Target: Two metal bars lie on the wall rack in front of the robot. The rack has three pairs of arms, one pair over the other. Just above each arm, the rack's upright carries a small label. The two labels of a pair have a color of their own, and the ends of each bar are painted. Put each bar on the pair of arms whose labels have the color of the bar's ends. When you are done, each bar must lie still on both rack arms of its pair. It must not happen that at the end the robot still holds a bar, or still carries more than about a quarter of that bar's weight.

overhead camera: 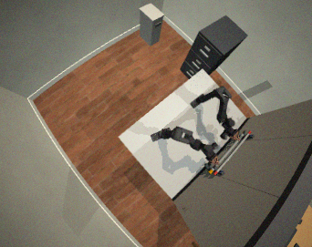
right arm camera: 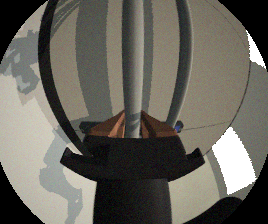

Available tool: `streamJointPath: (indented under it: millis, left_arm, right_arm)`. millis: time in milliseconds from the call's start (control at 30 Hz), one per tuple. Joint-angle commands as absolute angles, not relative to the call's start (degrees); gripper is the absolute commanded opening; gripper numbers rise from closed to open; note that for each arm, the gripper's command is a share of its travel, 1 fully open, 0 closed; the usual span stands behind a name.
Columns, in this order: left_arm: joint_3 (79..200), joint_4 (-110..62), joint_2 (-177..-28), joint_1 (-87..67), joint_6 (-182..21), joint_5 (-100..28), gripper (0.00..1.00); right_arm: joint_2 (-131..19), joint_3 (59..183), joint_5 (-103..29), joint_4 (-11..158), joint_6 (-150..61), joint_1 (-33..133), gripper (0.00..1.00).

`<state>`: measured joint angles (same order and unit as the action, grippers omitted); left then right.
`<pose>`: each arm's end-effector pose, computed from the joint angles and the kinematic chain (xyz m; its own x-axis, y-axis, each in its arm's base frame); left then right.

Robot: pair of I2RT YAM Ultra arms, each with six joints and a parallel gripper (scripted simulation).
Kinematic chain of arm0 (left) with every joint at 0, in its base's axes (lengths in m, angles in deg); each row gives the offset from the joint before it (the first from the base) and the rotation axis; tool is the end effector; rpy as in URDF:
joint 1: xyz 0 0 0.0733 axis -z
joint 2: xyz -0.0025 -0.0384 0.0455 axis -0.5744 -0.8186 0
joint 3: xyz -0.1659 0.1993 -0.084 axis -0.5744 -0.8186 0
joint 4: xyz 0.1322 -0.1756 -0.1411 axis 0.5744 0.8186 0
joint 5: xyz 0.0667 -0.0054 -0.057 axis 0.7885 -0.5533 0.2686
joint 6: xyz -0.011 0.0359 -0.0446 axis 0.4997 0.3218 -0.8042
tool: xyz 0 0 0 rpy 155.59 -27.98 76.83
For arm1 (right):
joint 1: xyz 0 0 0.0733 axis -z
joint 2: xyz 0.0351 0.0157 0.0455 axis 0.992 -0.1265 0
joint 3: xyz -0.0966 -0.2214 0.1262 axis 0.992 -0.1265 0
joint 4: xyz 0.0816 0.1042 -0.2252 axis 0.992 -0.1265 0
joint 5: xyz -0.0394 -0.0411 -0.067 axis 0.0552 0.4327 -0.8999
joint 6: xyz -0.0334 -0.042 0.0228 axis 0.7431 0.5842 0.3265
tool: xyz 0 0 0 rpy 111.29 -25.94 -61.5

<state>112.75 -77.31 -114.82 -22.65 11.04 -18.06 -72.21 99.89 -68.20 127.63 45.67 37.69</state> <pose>0.3576 -0.0662 0.2340 -0.0512 0.9987 -0.0034 -0.0140 0.0027 0.9999 0.2828 0.2582 0.2335 0.3154 -0.9489 -0.0043 0.0160 0.0098 -0.9998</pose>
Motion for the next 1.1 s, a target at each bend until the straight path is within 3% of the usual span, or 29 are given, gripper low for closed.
streamJointPath:
  millis: [0, 1067]
  left_arm:
    - [112.7, -75.0, -113.2, -22.9, 11.0, -17.9, 0.00]
    - [115.8, -68.5, -109.9, -22.9, 11.0, -17.9, 0.00]
  right_arm:
    - [-70.5, 99.8, -68.3, 125.0, 45.4, 37.5, 0.00]
    - [-67.3, 102.8, -68.3, 118.8, 45.4, 37.5, 0.00]
